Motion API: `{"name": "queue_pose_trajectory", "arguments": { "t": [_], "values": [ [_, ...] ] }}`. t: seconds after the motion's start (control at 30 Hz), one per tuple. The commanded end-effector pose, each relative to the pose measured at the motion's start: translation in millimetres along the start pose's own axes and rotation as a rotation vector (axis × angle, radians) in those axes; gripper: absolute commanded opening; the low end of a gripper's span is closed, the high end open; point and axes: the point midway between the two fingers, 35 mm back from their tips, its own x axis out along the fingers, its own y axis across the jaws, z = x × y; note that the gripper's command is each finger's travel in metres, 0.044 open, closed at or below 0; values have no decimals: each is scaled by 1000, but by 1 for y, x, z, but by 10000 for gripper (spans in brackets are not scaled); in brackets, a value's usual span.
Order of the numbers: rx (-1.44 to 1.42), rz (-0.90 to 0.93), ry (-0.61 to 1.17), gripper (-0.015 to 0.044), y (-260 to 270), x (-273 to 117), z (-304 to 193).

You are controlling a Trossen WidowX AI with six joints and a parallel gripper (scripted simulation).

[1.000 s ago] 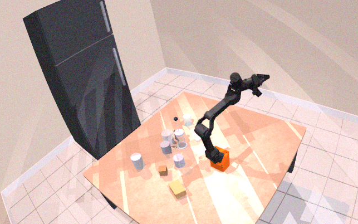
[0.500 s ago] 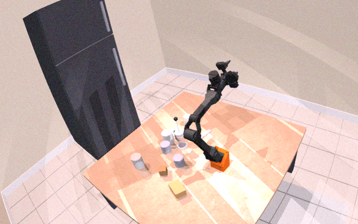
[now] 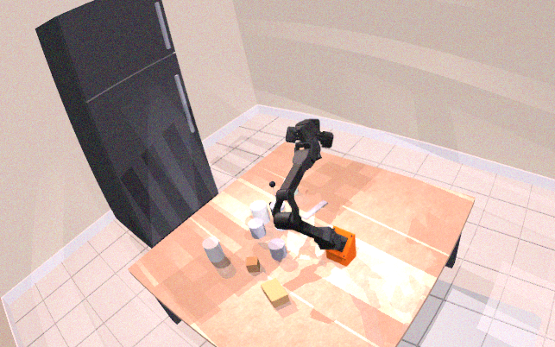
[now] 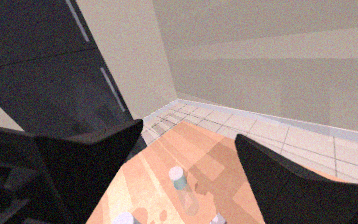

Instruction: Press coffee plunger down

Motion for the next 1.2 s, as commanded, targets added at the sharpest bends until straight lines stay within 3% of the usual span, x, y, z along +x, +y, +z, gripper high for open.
{"name": "queue_pose_trajectory", "arguments": {
  "t": [0.0, 0.3, 0.67, 1.17],
  "values": [
    [-217, 175, 211, 440, 40, 0, -63],
    [-554, 601, 482, 440, 106, -34, -166],
    [-558, 607, 485, 440, 86, -24, -222],
    [-557, 596, 484, 440, 91, -13, -229]
  ]
}}
